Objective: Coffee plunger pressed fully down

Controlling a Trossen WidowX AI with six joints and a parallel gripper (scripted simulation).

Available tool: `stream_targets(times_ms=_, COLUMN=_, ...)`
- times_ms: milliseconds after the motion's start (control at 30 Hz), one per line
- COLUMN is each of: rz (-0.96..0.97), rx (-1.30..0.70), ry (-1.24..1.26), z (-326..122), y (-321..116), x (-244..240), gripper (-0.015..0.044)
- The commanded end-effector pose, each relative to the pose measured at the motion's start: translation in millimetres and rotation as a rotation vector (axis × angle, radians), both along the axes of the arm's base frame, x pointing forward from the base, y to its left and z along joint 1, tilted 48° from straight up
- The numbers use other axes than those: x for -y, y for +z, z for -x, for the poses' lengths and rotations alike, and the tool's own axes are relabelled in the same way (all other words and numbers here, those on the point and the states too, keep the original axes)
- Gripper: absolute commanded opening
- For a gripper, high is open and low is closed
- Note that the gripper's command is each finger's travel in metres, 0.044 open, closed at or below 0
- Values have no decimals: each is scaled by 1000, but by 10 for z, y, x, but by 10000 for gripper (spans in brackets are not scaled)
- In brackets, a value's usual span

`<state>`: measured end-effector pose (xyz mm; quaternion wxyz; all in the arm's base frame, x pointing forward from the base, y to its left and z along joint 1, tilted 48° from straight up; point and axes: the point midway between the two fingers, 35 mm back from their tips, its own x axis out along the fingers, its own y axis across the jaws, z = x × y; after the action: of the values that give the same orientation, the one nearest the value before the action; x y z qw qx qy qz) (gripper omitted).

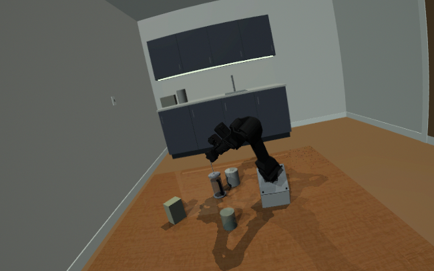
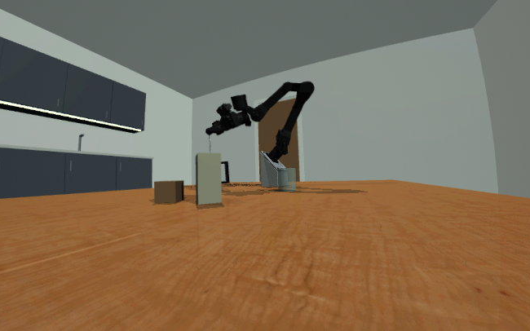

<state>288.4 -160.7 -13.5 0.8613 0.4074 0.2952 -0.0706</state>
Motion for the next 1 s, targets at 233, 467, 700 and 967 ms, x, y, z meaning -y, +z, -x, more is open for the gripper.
stream_targets(times_ms=233, rz=-38, rx=-43, ry=18, z=40, y=-273, x=-269, gripper=116)
stream_targets(times_ms=467, rz=-38, rx=-43, ry=17, z=22, y=-359, x=-348, gripper=116)
stream_targets(times_ms=700, rz=-39, rx=-42, ry=17, z=1, y=-441, x=-425, gripper=116)
stream_targets(times_ms=967, rz=-40, rx=-39, ry=16, z=-41, y=-532, x=-507, gripper=116)
